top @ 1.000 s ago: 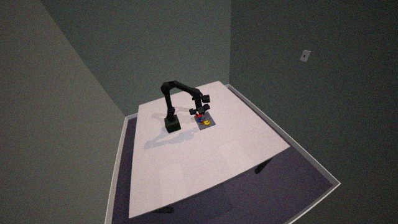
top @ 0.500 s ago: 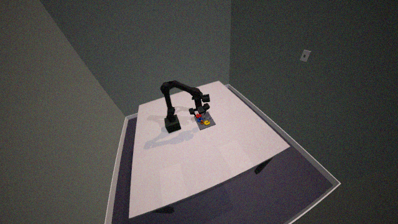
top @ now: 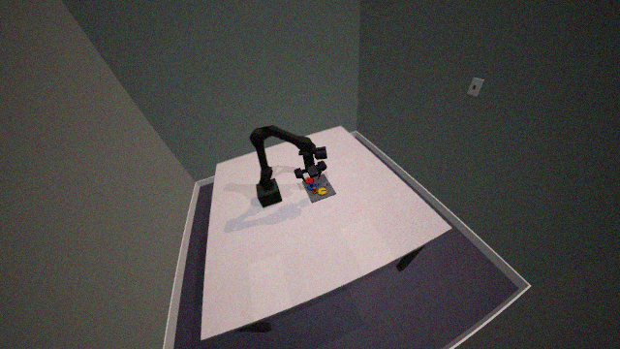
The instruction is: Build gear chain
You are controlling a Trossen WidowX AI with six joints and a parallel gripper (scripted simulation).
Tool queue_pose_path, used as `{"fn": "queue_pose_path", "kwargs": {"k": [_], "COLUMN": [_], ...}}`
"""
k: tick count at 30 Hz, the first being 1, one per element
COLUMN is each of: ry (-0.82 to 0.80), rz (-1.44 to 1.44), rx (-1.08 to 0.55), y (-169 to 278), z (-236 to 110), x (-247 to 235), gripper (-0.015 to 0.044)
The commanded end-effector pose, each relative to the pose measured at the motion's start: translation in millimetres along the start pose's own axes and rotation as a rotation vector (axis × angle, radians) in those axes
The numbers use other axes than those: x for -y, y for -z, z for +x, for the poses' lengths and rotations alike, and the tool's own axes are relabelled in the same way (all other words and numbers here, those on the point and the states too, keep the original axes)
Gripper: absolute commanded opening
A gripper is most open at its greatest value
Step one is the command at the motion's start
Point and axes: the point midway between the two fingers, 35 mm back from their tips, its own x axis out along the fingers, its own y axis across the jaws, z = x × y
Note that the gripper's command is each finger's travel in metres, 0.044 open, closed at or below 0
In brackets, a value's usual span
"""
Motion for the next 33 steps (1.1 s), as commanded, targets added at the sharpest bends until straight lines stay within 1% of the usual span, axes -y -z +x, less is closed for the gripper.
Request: {"fn": "queue_pose_path", "kwargs": {"k": [1,15,18,21,26,33], "ry": [0.000,0.000,0.000,-0.004,-0.012,-0.010], "rz": [0.000,0.000,-0.006,-0.024,-0.034,-0.019], "rx": [0.000,0.000,0.004,0.015,0.016,-0.006], "y": [0.0,0.0,9.3,37.9,108.0,210.3], "z": [-0.4,-0.4,-1.4,-4.4,-12.8,-26.9], "x": [0.1,0.1,-3.2,-11.2,-19.5,-1.9], "gripper": [0.0440,0.0440,0.0440,0.0440,0.0440,0.0440]}}
